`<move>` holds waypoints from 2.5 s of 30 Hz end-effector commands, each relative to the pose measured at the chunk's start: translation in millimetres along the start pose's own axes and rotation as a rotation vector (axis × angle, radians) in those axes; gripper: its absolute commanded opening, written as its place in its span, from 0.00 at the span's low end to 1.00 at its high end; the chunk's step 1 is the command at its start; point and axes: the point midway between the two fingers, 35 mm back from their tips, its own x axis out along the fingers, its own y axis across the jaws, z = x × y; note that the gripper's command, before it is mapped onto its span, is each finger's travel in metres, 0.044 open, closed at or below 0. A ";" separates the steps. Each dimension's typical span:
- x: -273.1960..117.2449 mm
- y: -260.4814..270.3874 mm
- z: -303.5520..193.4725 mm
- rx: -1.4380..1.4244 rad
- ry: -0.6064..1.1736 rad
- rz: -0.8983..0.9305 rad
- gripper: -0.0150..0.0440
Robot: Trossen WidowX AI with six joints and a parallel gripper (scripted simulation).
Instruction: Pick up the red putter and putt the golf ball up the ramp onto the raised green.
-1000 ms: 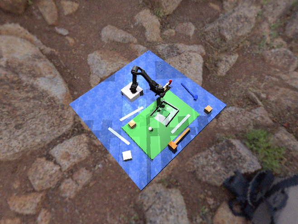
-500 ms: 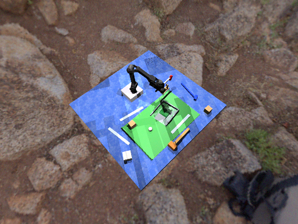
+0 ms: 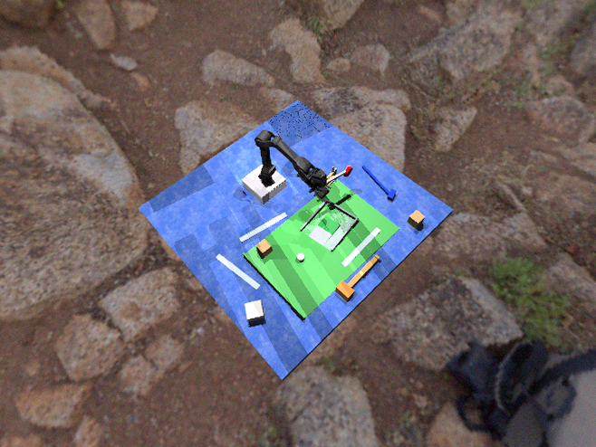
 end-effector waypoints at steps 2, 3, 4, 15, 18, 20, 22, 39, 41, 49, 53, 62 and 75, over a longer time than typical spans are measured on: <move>-11.5 -24.0 -18.4 0.100 0.018 -0.045 0.25; -14.5 -27.6 -22.4 0.114 0.020 -0.054 0.25; -17.5 -31.1 -26.4 0.128 0.022 -0.062 0.25; -50.8 -67.8 -76.8 0.293 0.058 -0.167 0.25; -60.4 -77.1 -93.3 0.338 0.074 -0.202 0.25; -66.6 -82.4 -104.0 0.371 0.083 -0.221 0.25; -73.0 -87.4 -115.1 0.405 0.093 -0.240 0.25; -130.4 -110.0 -218.8 0.760 0.161 -0.357 0.25; -137.4 -109.9 -231.7 0.802 0.168 -0.370 0.25; -165.5 -103.6 -283.9 0.972 0.196 -0.419 0.25; -179.4 -96.8 -310.0 1.058 0.208 -0.443 0.25; -197.2 -83.5 -345.7 1.175 0.224 -0.474 0.25; -162.9 -82.7 -364.8 1.175 0.224 -0.474 0.25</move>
